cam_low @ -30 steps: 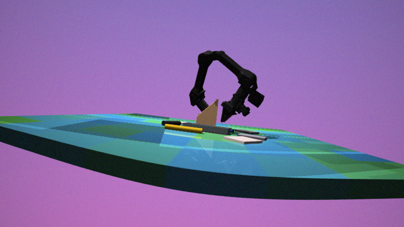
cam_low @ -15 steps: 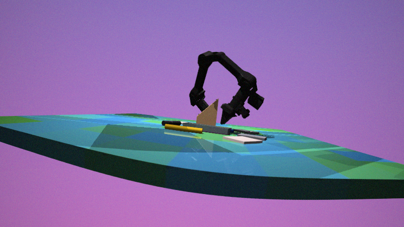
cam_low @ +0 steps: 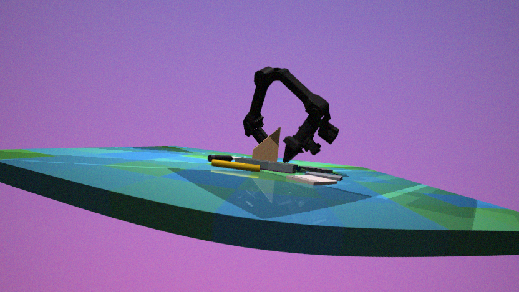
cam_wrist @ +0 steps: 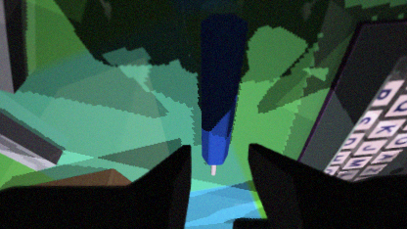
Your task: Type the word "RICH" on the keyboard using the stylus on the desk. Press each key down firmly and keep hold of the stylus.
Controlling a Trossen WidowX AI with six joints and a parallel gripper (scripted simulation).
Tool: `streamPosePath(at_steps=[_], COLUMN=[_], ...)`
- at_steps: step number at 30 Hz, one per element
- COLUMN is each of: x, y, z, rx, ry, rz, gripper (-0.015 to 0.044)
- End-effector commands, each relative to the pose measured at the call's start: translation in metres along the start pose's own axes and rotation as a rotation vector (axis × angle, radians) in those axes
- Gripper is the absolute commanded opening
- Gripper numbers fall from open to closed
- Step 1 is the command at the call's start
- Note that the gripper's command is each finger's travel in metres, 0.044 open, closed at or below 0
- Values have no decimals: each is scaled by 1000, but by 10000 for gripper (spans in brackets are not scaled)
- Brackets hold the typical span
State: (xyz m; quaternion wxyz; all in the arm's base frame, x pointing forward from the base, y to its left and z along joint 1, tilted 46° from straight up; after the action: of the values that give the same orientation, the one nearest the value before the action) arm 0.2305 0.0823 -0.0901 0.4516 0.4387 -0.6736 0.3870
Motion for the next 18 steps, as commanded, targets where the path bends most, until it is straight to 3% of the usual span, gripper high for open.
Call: streamPosePath(at_steps=[1, 18], x=[-2, -7], y=[1, 0], z=[4, 14], rx=[4, 5], ry=[6, 6], rz=[-7, -7], gripper=[150, 150])
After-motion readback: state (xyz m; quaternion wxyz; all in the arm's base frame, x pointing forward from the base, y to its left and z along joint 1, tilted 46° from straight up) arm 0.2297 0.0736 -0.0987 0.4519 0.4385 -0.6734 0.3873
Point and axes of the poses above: the point midway between the two fingers, 35 mm back from their tips, its own z axis out along the fingers, its own y axis across the jaws, x = y × z, the point moved 6 cm from there along -z, back along the fingers, and after that the axes turned 8 degrees about -z, right-handed, at the moved point
